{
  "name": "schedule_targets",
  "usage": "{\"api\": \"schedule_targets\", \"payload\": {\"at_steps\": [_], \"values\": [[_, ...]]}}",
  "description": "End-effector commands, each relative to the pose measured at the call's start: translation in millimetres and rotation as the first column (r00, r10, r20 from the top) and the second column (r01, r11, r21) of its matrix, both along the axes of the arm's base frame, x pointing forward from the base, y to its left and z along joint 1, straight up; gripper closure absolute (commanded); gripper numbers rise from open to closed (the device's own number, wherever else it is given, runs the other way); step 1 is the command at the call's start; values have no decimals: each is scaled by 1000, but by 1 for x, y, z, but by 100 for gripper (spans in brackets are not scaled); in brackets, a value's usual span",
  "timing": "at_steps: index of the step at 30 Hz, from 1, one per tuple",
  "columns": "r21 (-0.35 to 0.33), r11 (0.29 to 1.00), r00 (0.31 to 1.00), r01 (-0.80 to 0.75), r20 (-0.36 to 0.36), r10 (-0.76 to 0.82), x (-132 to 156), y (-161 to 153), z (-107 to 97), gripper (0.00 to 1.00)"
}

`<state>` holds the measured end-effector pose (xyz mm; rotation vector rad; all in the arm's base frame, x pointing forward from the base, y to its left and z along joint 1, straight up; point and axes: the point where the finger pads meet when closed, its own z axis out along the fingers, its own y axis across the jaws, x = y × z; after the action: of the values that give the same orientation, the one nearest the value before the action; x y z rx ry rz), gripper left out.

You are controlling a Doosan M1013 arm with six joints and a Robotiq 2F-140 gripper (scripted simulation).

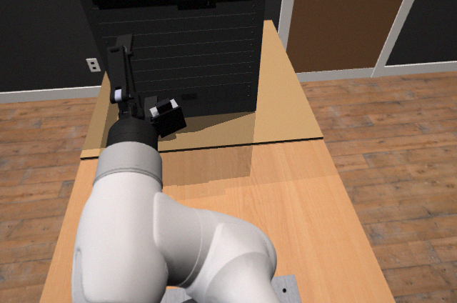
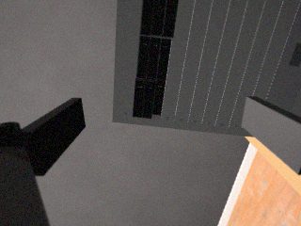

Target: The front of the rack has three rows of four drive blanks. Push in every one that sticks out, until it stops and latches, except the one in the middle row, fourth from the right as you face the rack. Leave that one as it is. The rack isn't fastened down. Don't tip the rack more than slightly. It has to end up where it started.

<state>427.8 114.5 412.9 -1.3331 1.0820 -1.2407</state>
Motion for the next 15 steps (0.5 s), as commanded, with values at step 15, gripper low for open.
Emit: {"api": "schedule_targets", "payload": {"at_steps": [15], "values": [[-255,967,1000,9,27,-3,11,0,5,0]]}}
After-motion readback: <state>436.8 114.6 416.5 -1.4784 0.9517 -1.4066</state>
